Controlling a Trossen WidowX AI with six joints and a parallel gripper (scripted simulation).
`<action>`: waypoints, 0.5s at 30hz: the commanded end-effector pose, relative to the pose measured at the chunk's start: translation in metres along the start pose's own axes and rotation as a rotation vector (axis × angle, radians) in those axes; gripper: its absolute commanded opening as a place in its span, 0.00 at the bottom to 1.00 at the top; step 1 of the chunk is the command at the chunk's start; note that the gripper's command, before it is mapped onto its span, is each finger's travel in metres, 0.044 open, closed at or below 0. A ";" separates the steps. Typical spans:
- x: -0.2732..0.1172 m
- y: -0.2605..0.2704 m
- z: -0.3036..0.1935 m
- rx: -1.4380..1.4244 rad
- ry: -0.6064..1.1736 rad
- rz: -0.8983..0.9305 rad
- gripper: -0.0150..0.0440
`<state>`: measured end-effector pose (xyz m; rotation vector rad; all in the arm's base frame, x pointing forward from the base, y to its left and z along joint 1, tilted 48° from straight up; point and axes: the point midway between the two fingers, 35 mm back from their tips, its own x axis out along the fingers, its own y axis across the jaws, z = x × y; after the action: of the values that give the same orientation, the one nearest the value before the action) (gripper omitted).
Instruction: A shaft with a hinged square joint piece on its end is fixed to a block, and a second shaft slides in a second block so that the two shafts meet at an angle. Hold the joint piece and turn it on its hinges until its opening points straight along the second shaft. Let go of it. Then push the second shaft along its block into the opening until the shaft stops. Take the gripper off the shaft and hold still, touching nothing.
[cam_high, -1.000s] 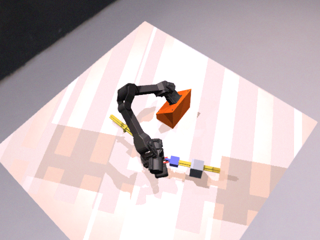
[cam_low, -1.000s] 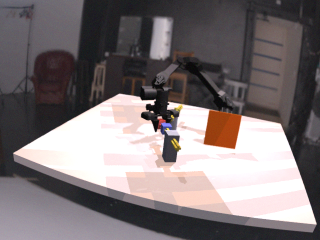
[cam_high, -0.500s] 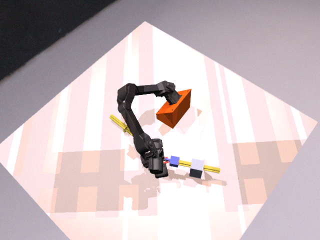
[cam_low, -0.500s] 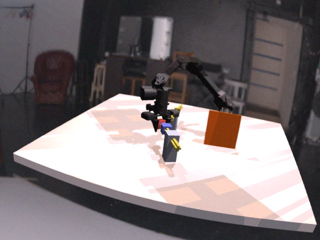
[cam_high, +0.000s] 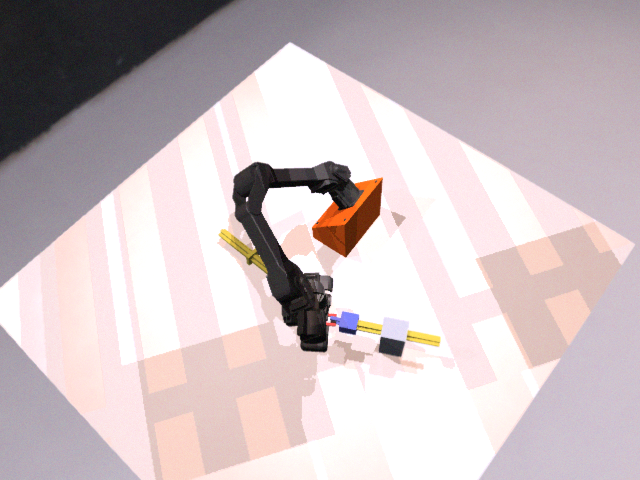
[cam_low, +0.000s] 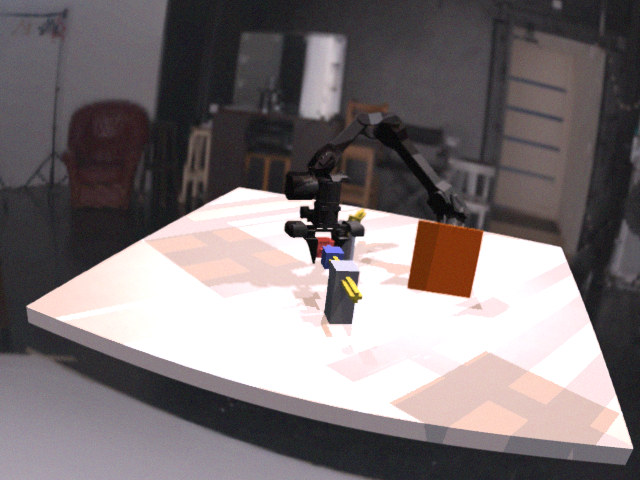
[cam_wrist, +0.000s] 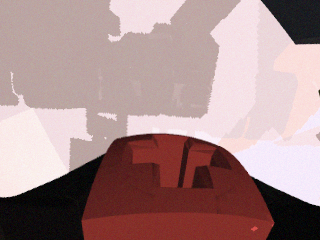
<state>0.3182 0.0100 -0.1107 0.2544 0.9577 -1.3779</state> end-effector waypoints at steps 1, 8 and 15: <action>0.000 -0.002 0.000 0.070 -0.005 0.003 0.25; 0.000 -0.007 -0.001 0.204 -0.012 0.006 0.25; -0.001 -0.012 -0.002 0.338 -0.021 0.008 0.25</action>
<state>0.3088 0.0091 -0.1076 0.4600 0.7414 -1.5076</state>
